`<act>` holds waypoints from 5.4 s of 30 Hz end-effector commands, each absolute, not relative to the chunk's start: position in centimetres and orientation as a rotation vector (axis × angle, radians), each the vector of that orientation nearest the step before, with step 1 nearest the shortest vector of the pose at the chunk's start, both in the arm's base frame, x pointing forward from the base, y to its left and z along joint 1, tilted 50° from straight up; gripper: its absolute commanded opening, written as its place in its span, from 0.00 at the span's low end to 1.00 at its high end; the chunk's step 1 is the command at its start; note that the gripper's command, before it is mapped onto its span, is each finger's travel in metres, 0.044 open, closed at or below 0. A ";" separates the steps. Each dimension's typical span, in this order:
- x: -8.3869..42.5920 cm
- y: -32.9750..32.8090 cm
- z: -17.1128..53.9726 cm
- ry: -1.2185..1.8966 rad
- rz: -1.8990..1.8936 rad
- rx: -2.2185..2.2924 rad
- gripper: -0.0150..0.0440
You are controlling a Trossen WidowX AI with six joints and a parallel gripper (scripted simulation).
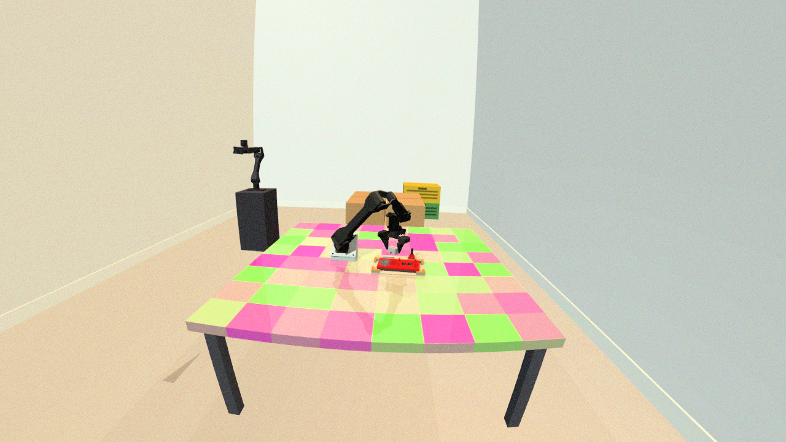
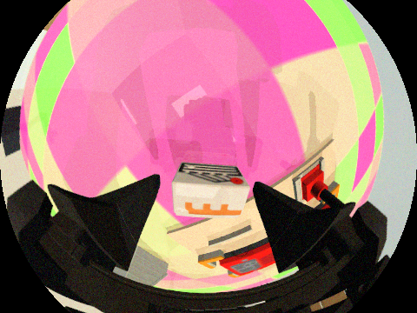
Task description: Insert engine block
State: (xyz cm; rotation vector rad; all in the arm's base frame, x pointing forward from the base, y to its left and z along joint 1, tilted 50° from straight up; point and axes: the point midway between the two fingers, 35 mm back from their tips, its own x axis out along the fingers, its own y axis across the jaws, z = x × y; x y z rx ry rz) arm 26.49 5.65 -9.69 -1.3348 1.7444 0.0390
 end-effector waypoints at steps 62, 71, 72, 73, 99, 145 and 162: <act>26.6 6.6 -8.8 1.755 0.037 -1.335 1.00; 26.5 5.6 -9.5 1.756 0.036 -1.335 1.00; 26.5 5.6 -9.5 1.756 0.036 -1.335 0.96; 26.5 5.6 -9.5 1.756 0.036 -1.335 0.91; 27.0 8.0 -7.9 1.754 0.041 -1.333 0.25; 26.6 14.2 -2.3 1.727 0.064 -1.325 0.25; 25.7 13.1 -1.9 1.344 0.354 -1.185 0.25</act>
